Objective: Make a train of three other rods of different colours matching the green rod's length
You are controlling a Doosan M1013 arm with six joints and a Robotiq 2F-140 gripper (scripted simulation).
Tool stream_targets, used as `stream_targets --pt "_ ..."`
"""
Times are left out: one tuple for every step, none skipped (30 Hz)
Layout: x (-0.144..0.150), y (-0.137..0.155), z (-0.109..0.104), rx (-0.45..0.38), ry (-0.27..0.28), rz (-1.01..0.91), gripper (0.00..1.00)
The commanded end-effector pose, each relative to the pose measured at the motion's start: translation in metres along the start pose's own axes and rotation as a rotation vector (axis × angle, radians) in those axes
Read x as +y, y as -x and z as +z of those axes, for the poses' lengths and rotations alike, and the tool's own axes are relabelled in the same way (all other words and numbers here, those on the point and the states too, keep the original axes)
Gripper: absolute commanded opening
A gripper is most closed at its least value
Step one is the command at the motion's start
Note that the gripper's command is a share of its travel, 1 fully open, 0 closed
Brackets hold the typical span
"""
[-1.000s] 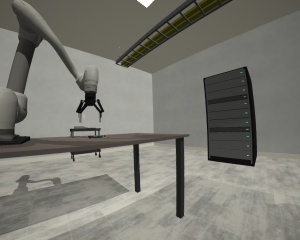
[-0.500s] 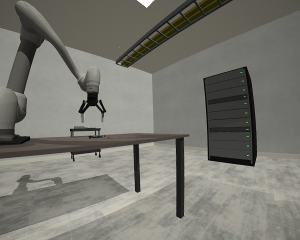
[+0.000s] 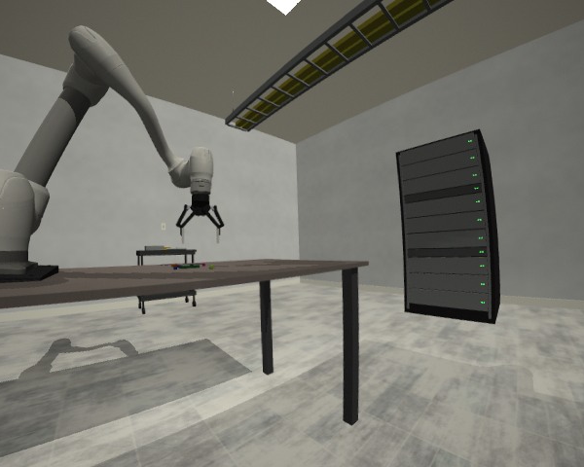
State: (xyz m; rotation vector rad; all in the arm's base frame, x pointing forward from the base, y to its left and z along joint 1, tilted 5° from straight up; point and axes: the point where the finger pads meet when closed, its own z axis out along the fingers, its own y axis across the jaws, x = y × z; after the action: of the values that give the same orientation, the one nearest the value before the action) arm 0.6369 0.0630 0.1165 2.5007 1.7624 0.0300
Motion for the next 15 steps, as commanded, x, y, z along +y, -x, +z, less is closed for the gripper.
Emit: stream_targets --pt "0.0118 -0.0207 0.0054 -0.004 -0.003 -0.059 1.00" --pt "0.0118 -0.0207 0.0054 -0.004 -0.003 -0.059 1.00" --pt "0.0118 -0.0207 0.0054 -0.004 -0.003 -0.059 0.15" --pt "0.0118 -0.0207 0.0054 -0.004 -0.003 -0.059 0.15" --pt "0.0118 -0.0207 0.0054 -0.004 -0.003 -0.059 0.15" --pt "0.0118 -0.0207 0.0054 -0.004 -0.003 -0.059 0.15" --pt "0.0118 -0.0207 0.0054 -0.004 -0.003 -0.059 0.15" --pt "0.0118 -0.0207 0.0054 -0.004 -0.003 -0.059 0.15" --pt "0.0118 -0.0207 0.0054 -0.004 -0.003 -0.059 0.15" --pt "0.0118 -0.0207 0.0054 -0.004 -0.003 -0.059 0.15" --pt "0.0118 -0.0207 0.0054 -0.004 -0.003 -0.059 0.15" --pt "0.0118 -0.0207 0.0054 -0.004 -0.003 -0.059 0.15" --pt "0.0118 -0.0207 0.0054 -0.004 -0.003 -0.059 0.15" --pt "0.0118 -0.0207 0.0054 -0.004 -0.003 -0.059 0.15" --pt "0.0118 -0.0207 0.0054 -0.004 -0.003 -0.059 0.15"
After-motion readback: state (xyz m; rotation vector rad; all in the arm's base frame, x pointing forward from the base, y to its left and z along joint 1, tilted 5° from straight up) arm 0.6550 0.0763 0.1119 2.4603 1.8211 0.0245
